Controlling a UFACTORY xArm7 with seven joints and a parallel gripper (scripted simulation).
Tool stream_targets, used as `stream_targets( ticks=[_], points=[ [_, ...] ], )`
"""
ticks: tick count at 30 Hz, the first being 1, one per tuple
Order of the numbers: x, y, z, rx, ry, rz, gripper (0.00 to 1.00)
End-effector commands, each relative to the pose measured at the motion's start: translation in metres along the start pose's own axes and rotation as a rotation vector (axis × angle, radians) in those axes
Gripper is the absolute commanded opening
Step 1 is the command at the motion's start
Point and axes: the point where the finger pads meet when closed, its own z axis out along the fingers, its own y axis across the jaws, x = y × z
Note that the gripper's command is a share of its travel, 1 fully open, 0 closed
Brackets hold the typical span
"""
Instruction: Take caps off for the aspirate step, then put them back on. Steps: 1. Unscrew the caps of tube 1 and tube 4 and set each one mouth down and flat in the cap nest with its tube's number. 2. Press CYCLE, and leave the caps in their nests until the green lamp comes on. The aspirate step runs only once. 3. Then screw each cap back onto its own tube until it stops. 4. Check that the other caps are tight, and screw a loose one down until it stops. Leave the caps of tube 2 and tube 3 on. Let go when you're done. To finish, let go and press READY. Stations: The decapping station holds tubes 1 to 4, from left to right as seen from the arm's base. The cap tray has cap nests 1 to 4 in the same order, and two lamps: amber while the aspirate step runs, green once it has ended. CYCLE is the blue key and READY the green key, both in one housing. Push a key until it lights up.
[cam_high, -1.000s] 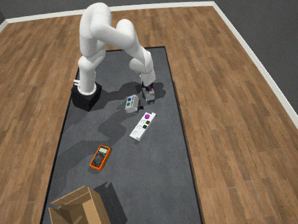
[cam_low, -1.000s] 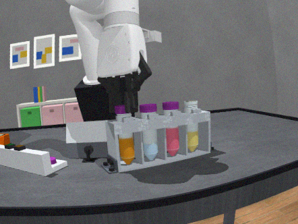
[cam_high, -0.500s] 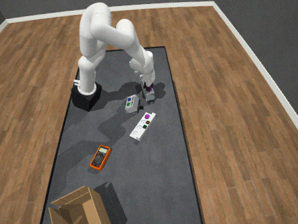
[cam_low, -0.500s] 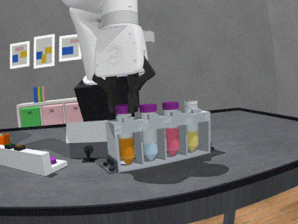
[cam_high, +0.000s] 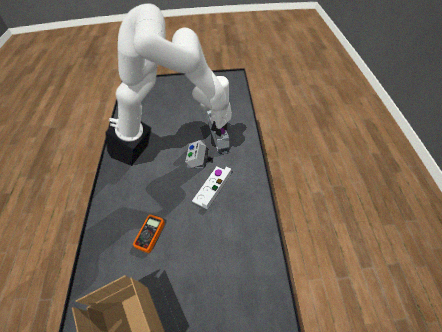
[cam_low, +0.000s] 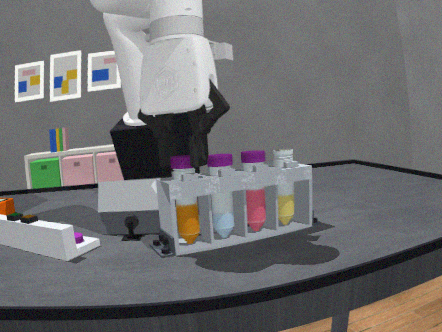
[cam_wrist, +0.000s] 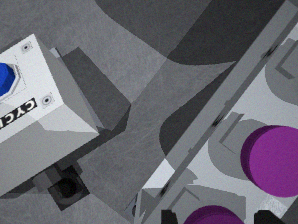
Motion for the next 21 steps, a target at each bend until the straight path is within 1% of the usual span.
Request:
stream_targets(
  ticks=[1, 15, 21],
  points=[
    [-0.0012, 0.0018, -0.0013, -0.004, -0.013, 0.271, 0.46],
    [-0.0012, 0.0018, -0.0013, -0.008, -0.008, 0.873, 0.46],
    [-0.0012, 0.0018, -0.0012, -0.008, -0.011, 0.912, 0.46]
  ],
)
